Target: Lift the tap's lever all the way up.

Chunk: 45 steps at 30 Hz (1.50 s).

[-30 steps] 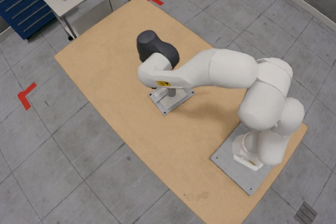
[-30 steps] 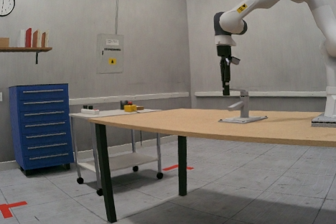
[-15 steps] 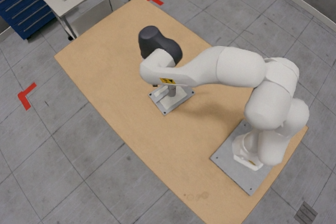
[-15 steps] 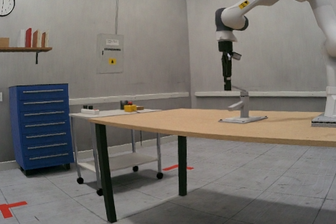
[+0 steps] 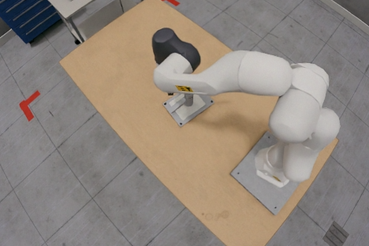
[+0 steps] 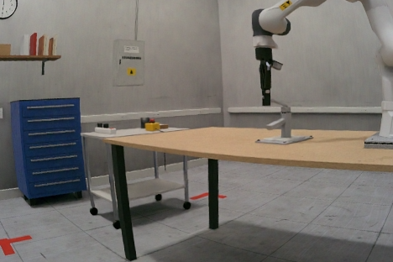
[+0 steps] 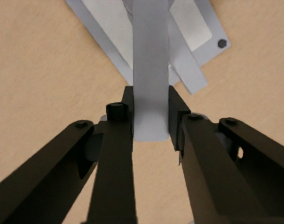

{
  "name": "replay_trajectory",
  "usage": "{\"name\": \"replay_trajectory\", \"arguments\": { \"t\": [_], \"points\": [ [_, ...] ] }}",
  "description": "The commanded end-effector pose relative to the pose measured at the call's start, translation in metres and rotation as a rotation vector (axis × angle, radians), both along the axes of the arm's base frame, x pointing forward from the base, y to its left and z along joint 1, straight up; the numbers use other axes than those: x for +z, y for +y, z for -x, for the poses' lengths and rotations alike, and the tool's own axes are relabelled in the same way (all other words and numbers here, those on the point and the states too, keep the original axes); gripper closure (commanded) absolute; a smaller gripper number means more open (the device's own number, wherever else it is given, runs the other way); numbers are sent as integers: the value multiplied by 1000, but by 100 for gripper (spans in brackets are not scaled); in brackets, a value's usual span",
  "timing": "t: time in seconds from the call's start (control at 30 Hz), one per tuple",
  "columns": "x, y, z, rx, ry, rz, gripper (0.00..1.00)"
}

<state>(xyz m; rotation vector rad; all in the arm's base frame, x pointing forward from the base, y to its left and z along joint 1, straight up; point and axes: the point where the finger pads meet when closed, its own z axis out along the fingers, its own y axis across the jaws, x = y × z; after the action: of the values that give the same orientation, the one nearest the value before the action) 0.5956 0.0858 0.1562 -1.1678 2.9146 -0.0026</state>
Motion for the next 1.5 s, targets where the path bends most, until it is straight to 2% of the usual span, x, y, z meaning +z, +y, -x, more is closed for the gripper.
{"name": "replay_trajectory", "arguments": {
  "t": [0.0, 1.47],
  "points": [
    [3, -2, 2, -1, 5, 3, 90],
    [7, -4, 4, -1, 5, 3, 90]
  ]
}}
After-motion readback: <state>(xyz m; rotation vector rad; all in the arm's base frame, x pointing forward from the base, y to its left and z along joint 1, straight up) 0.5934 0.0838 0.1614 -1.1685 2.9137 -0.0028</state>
